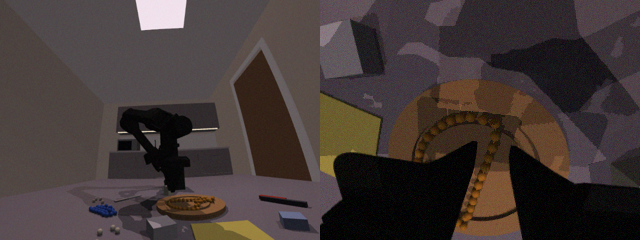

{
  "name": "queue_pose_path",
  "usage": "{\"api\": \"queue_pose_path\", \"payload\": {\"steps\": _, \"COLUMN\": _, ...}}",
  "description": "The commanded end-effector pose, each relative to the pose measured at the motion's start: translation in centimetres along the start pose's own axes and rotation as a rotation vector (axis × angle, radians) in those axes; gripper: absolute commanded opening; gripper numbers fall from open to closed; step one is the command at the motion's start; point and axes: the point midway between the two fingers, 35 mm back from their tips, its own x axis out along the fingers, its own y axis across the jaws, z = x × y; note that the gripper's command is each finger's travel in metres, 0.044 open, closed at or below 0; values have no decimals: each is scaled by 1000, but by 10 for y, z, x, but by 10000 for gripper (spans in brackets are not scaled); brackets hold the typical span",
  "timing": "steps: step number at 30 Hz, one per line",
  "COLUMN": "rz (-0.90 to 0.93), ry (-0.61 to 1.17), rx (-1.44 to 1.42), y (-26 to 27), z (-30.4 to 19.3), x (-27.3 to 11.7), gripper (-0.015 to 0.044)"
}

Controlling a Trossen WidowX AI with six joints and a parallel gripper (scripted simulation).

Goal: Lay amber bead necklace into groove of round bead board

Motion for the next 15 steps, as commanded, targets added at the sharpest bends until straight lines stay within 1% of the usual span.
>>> {"api": "queue_pose_path", "payload": {"steps": 1, "rz": -1, "ry": -1, "rx": -6, "y": 0, "z": 0, "x": 5, "gripper": 120}}
{"api": "queue_pose_path", "payload": {"steps": 15, "rz": -7, "ry": -2, "rx": -16, "y": -2, "z": 0, "x": 28, "gripper": 120}}
